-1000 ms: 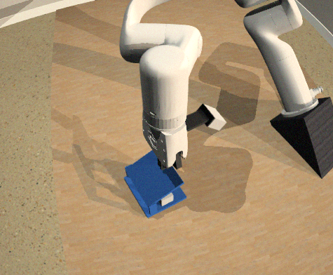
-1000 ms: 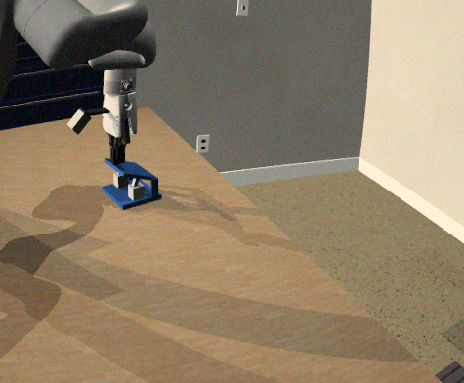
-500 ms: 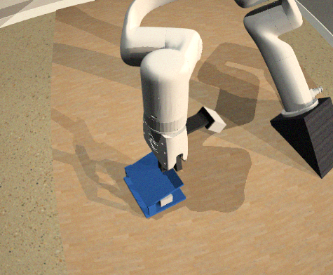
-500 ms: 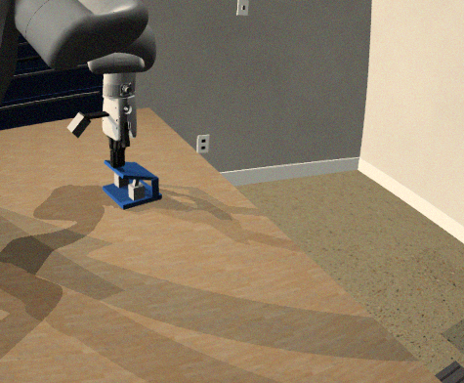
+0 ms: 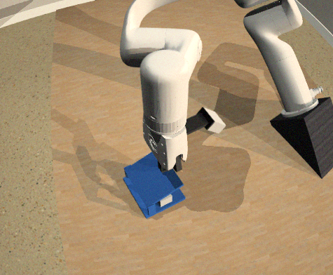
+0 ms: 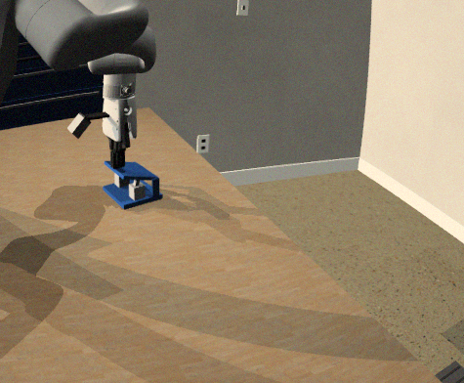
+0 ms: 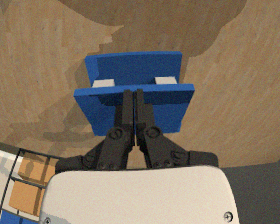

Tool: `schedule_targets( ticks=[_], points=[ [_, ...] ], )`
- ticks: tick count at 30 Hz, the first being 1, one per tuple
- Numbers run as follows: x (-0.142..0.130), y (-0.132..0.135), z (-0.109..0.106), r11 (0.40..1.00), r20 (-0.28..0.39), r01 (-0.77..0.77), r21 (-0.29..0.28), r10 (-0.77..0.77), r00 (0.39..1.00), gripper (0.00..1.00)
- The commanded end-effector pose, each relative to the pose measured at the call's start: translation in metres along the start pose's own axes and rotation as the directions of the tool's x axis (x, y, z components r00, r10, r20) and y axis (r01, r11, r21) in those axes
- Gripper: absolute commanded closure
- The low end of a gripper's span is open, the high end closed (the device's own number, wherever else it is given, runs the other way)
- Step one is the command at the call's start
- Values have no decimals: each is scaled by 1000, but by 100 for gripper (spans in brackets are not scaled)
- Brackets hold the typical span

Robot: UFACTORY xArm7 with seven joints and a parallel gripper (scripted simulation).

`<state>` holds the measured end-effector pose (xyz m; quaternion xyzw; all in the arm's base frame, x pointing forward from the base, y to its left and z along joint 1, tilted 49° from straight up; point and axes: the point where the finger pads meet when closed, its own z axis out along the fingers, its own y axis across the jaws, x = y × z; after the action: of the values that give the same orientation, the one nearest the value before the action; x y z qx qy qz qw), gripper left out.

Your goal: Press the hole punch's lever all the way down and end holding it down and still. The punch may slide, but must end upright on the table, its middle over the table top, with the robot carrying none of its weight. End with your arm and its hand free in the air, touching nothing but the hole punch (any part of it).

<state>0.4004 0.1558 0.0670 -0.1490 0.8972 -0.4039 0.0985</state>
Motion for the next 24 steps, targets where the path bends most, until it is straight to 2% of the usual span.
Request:
schedule_targets(
  ticks=[1,10,24],
  points=[
    [-1,0,0,1000,3,0,-1,0,1000,100],
    [-1,0,8,1000,3,0,-1,0,1000,100],
    [-1,0,9,1000,3,0,-1,0,1000,100]
  ],
)
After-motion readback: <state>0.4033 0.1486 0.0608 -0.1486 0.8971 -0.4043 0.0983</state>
